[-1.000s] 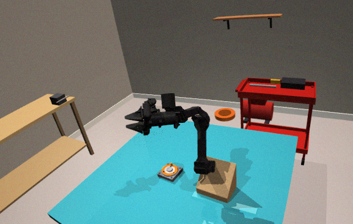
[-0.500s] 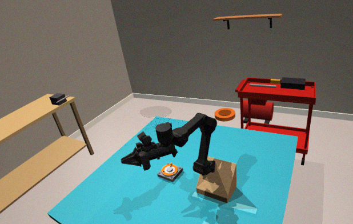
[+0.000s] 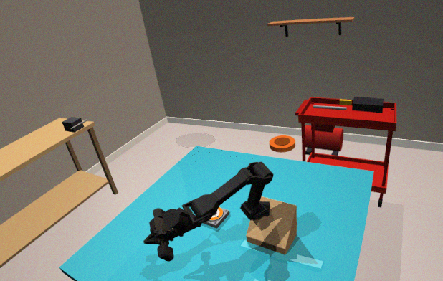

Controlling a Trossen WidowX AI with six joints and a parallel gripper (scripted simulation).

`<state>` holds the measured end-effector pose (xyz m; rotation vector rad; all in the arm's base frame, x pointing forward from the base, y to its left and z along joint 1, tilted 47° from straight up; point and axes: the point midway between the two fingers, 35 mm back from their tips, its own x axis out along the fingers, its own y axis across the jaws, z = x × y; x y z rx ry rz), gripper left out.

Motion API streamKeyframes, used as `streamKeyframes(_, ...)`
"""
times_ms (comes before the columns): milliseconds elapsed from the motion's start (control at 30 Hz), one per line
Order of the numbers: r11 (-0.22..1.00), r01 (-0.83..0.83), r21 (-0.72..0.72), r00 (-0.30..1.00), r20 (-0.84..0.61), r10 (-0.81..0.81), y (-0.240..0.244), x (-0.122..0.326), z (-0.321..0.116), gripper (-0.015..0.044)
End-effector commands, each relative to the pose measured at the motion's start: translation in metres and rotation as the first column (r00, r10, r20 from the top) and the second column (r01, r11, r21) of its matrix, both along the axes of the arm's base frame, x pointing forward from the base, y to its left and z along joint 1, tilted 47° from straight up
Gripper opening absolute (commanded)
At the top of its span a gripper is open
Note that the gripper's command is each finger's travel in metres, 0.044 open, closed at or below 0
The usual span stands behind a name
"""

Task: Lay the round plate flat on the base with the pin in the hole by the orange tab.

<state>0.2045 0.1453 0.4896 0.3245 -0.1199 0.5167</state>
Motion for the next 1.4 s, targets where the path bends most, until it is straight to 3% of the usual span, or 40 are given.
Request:
streamKeyframes(0, 0.978, 0.034, -0.207, 0.992, -0.109, -0.057, 0.014, 0.051, -0.053, 0.0000)
streamKeyframes(433, 0.837, -0.090, -0.539, 0.878, -0.440, -0.189, -0.023, 0.154, -0.207, 0.0000)
streamKeyframes(667, 0.804, -0.224, -0.551, 0.745, -0.629, -0.224, -0.071, 0.176, -0.290, 0.0000)
streamKeyframes(900, 0.831, -0.336, -0.443, 0.554, -0.807, -0.205, -0.120, 0.174, -0.368, 0.0000)
streamKeyframes(1100, 0.906, -0.373, -0.199, 0.308, -0.948, -0.082, -0.171, 0.144, -0.446, 0.0000)
streamKeyframes(1167, 0.916, -0.367, -0.161, 0.279, -0.959, -0.057, -0.177, 0.138, -0.454, 0.0000)
streamKeyframes(1367, 0.955, -0.215, 0.202, 0.094, -0.969, 0.227, -0.213, 0.086, -0.513, 0.0000)
